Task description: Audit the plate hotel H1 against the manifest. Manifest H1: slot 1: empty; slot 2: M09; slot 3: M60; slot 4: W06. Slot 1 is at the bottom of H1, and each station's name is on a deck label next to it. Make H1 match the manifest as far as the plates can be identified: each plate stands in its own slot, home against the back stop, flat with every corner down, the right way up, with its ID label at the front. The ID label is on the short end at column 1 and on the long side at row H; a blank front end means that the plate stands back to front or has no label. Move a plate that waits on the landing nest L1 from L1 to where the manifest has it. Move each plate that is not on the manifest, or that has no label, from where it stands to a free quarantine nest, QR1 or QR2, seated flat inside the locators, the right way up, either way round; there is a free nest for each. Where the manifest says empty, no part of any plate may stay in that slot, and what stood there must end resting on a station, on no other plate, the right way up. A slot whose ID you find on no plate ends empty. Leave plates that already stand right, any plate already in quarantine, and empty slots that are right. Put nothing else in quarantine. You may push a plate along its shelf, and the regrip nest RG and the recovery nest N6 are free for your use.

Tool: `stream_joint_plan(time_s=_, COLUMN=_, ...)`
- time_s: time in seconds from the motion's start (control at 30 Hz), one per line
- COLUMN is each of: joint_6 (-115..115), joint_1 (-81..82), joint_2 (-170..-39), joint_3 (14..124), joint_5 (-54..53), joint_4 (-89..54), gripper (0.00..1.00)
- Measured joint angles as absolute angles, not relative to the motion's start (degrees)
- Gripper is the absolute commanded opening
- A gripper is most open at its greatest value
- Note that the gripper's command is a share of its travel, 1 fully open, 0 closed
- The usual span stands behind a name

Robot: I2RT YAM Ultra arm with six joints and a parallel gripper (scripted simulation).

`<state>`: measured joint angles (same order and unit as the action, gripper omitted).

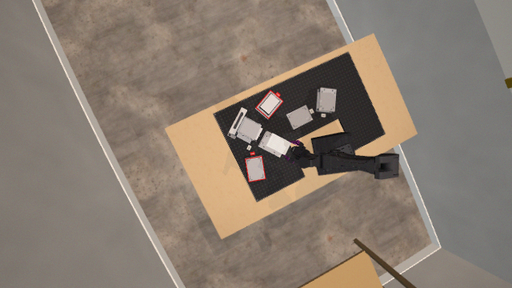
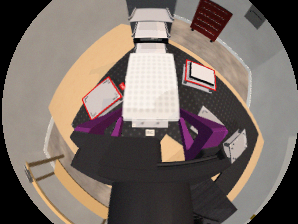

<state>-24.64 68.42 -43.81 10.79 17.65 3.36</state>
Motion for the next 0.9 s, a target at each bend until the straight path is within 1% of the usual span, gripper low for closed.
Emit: stream_joint_plan(time_s=0.9, joint_6=-24.82, joint_1=68.73, joint_2=-48.05, joint_3=9.08, joint_5=17.93, joint_4=9.23, gripper=0.86)
